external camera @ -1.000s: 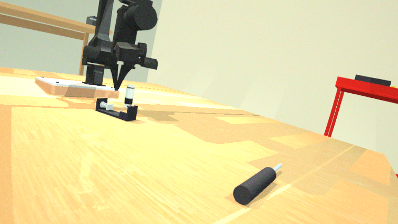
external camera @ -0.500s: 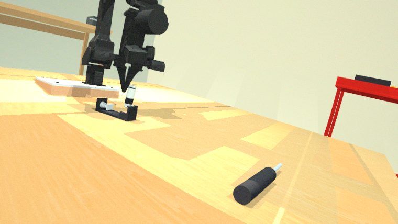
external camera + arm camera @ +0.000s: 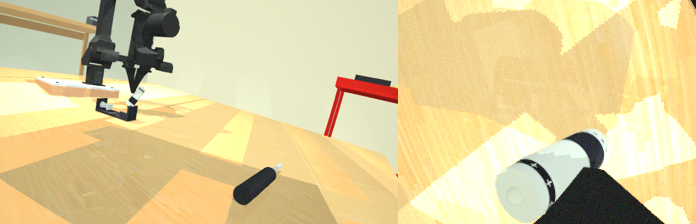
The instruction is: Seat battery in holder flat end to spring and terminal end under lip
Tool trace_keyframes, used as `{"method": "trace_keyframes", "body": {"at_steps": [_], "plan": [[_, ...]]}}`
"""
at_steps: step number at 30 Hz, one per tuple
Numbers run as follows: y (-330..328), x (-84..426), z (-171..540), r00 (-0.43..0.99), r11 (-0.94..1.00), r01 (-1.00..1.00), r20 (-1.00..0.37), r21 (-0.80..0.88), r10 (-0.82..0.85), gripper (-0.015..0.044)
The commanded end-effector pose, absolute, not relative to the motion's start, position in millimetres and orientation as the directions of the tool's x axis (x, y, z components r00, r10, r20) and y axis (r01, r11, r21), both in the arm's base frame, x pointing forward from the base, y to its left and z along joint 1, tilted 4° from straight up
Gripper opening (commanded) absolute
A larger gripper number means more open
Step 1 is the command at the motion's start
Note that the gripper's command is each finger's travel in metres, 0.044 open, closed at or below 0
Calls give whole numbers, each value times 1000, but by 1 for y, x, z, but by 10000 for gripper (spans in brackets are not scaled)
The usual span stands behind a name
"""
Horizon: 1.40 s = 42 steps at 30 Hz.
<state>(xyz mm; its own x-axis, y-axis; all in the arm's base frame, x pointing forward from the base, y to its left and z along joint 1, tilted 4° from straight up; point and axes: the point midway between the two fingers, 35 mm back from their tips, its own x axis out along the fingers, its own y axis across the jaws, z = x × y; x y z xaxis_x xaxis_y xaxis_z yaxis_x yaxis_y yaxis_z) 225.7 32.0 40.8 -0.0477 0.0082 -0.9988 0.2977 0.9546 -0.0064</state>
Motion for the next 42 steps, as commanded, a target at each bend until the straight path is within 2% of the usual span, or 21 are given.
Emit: {"method": "trace_keyframes", "body": {"at_steps": [1, 12, 23, 35, 38, 42], "plan": [[40, 228, 40, -51, 954, 301, -999, -3, 13, 0], [47, 229, 44, -52, 955, 295, -999, -5, 10, 0], [49, 234, 118, -51, 954, 300, -999, -2, 14, 0], [49, 234, 116, -52, 955, 296, -999, -6, 10, 0], [51, 235, 111, -51, 906, 424, -999, -12, 11, 79], [56, 237, 96, -51, 688, 725, -999, -29, 12, 184]]}}
